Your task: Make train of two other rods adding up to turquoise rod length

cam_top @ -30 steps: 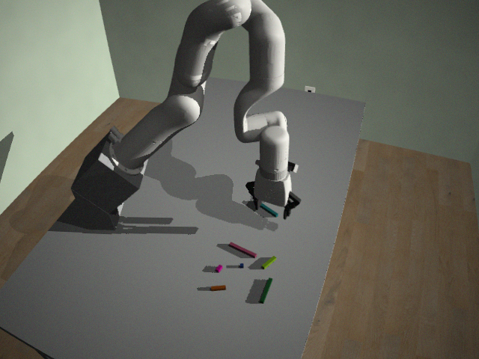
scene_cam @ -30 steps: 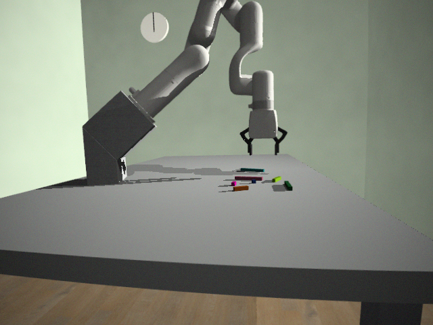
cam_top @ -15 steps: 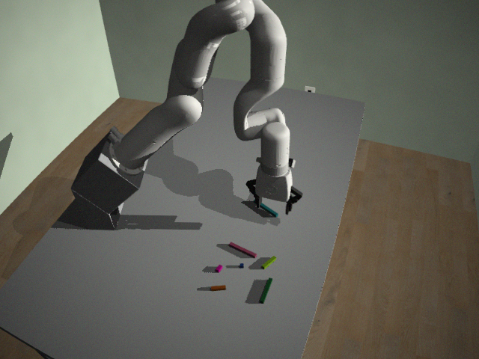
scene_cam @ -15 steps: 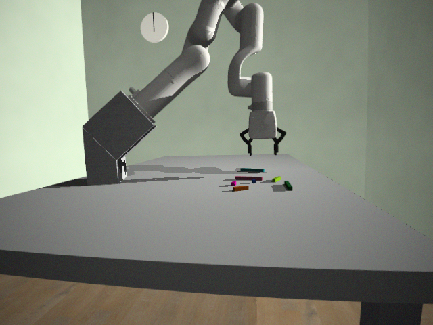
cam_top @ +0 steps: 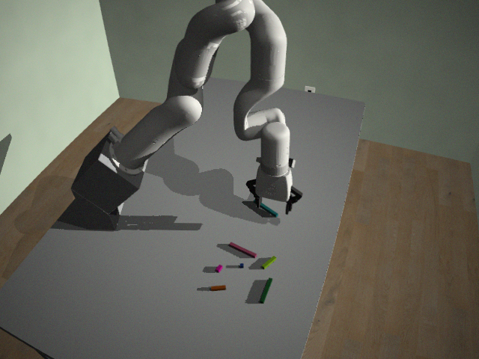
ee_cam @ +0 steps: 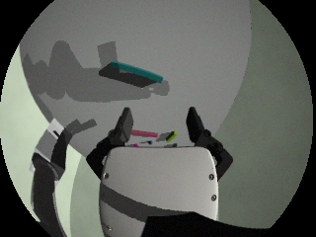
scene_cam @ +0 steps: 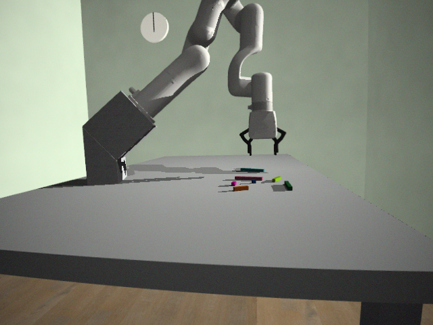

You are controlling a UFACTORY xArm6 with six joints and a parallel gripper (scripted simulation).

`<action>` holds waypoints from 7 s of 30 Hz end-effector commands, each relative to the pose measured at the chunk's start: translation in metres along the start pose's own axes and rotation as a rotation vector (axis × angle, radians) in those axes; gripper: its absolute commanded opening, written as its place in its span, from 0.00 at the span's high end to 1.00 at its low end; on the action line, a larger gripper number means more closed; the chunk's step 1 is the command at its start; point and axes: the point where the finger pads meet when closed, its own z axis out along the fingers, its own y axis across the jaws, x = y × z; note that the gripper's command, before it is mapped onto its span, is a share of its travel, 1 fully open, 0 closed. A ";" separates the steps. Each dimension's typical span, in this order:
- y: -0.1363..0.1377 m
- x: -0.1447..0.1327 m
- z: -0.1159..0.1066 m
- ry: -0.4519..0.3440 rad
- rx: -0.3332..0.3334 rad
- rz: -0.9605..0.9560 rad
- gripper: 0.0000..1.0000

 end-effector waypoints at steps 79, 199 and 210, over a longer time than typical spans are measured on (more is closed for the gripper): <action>-0.011 -0.057 0.007 -0.023 0.056 -0.109 0.00; -0.034 -0.192 0.038 -0.003 0.005 -0.391 0.76; -0.034 -0.192 0.040 -0.003 0.005 -0.391 0.76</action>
